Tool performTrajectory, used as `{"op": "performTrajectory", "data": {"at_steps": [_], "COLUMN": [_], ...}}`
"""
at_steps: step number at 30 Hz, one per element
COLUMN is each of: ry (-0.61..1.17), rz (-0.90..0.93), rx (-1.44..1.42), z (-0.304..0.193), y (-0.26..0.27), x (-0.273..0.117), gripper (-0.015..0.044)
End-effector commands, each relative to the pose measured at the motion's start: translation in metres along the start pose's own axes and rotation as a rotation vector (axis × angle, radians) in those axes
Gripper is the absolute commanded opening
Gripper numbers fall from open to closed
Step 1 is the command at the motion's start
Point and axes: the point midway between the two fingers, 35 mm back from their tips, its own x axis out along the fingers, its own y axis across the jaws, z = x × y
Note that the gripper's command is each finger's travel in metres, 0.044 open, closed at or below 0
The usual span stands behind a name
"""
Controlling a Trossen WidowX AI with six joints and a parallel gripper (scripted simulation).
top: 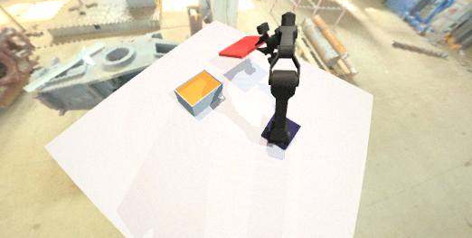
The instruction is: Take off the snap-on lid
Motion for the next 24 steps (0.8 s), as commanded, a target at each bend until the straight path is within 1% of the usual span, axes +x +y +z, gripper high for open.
{"op": "performTrajectory", "data": {"at_steps": [1, 24], "ry": [0.004, 0.005], "rz": [0.006, 0.006], "rx": [0.001, 0.001], "z": [-0.001, -0.001], "y": [-0.002, -0.016], "x": [0.002, 0.014], "gripper": [0.0, 0.0]}}
